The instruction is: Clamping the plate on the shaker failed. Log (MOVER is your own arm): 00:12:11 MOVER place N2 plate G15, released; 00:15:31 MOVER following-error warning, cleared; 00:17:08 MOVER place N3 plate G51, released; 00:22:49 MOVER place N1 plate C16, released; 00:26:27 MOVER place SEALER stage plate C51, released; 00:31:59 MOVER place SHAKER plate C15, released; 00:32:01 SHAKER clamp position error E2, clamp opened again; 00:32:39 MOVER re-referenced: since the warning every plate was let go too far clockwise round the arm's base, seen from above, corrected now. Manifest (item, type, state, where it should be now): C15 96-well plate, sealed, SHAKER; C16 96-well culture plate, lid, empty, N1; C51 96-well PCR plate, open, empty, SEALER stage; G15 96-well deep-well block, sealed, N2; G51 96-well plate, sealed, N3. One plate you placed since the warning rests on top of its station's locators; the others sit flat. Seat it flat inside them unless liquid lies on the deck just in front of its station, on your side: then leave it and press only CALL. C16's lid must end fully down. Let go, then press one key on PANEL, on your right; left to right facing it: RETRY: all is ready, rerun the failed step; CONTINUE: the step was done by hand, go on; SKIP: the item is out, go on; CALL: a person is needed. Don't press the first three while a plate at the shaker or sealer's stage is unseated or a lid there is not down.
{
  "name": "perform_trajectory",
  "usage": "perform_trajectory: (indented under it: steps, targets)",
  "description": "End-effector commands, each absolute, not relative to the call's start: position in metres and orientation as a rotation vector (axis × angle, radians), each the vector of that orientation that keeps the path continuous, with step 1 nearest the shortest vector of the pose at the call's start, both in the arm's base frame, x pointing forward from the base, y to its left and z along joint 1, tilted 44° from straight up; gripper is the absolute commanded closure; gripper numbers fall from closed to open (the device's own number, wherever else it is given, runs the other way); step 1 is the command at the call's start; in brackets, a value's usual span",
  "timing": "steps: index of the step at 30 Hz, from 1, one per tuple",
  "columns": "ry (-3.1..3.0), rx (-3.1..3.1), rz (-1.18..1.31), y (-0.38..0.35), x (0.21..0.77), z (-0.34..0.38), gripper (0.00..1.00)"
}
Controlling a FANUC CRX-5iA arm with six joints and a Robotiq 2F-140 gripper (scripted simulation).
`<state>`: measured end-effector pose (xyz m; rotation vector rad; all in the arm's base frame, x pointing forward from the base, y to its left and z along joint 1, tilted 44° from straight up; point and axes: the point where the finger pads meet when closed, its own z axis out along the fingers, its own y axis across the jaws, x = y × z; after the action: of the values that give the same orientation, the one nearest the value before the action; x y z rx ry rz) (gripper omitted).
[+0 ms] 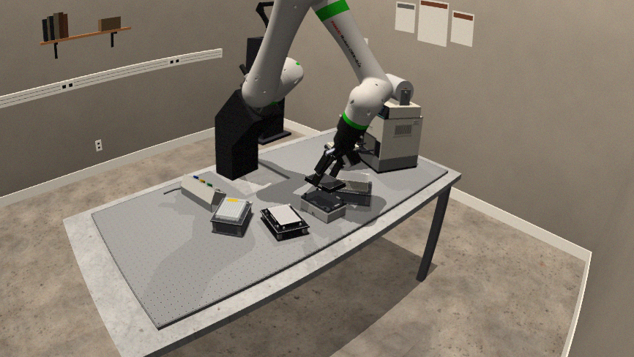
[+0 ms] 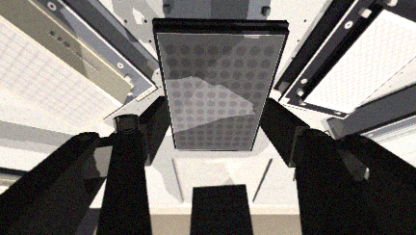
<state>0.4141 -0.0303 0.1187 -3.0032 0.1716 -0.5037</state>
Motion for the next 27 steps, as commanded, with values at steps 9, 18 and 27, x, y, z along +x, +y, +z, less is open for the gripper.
perform_trajectory:
  steps: [9,18,27]
  targets:
    - [0.172,-3.003,-0.505,-0.0304,0.4165,0.1171,0.9]
    - [0.172,-3.003,-0.505,-0.0303,0.4186,0.1149,0.9]
    - [0.172,-3.003,-0.505,-0.0303,0.4202,0.1132,0.9]
